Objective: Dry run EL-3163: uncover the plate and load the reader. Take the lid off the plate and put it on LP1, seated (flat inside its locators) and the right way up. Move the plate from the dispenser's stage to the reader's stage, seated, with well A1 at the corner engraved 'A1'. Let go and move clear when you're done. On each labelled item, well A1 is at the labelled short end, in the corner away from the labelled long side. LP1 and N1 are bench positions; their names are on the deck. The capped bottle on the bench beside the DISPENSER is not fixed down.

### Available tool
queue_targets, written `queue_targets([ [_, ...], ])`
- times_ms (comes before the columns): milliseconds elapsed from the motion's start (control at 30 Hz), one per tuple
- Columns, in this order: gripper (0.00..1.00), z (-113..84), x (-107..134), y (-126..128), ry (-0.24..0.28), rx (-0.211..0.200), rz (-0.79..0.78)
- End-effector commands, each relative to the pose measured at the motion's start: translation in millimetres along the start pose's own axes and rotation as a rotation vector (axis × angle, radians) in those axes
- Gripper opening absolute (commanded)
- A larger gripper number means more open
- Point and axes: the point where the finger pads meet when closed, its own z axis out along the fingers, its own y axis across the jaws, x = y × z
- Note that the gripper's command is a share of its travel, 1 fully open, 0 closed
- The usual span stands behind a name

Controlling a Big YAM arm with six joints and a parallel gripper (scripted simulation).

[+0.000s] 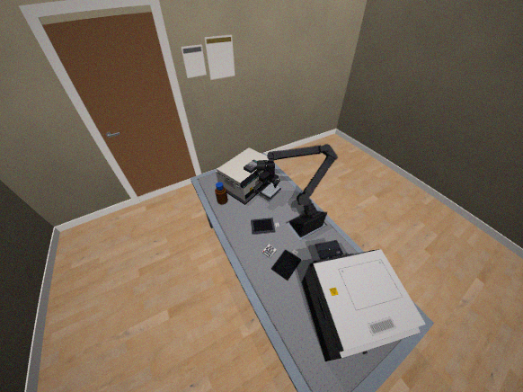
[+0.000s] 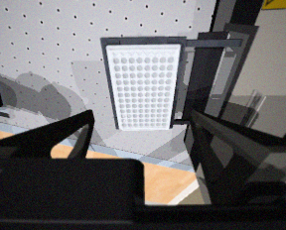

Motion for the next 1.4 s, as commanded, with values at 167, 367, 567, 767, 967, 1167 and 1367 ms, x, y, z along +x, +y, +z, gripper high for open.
queue_targets([
  [167, 1.00, -10.8, 0, -17, -0.026, 0.032, 0.014],
  [367, 1.00, -11.3, 6, -20, -0.022, 0.035, 0.041],
  [567, 1.00, -3.2, 5, -12, -0.021, 0.027, 0.023],
  [767, 1.00, 2.2, 2, -4, -0.002, 0.010, 0.001],
  [967, 1.00, 6.0, 3, -4, -0.002, 0.006, 0.002],
  [1167, 1.00, 0.3, 4, -12, -0.012, 0.019, 0.018],
  [1367, 1.00, -3.6, 7, -15, -0.015, 0.026, 0.037],
])
